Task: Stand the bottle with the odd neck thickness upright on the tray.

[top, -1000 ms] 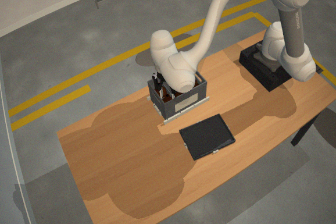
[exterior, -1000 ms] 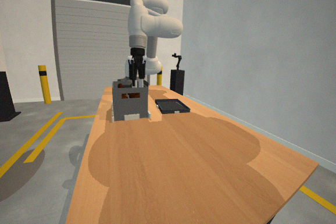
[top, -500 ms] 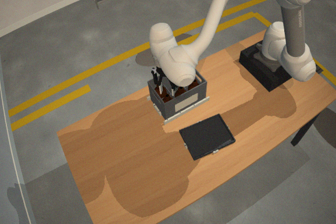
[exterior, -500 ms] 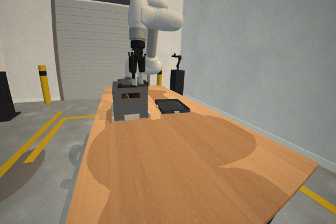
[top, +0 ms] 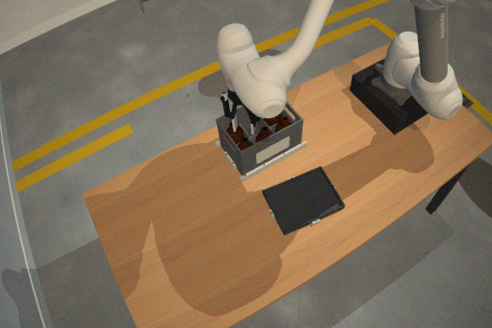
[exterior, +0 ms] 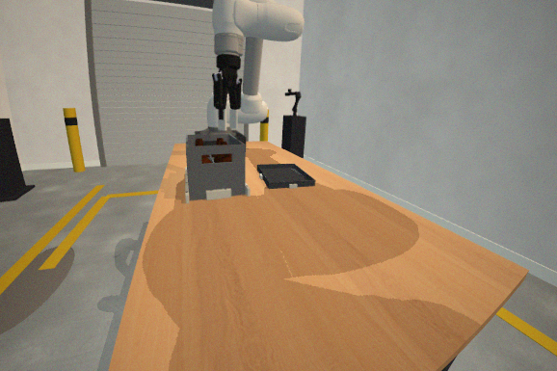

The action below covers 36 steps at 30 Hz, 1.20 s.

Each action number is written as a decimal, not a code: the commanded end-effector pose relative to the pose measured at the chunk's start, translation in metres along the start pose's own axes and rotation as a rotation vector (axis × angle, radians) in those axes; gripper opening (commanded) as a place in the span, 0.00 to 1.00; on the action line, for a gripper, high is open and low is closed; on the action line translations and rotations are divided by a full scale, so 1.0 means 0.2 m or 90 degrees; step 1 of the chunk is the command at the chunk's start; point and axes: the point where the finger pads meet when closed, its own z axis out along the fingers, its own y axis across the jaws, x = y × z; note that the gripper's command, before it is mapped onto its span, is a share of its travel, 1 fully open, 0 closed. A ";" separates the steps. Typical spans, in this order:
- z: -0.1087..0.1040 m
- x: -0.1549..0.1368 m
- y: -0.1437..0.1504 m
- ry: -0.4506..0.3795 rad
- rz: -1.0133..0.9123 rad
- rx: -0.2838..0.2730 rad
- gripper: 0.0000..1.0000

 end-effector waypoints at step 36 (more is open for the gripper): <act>-0.04 -0.01 0.00 0.000 0.002 0.002 0.00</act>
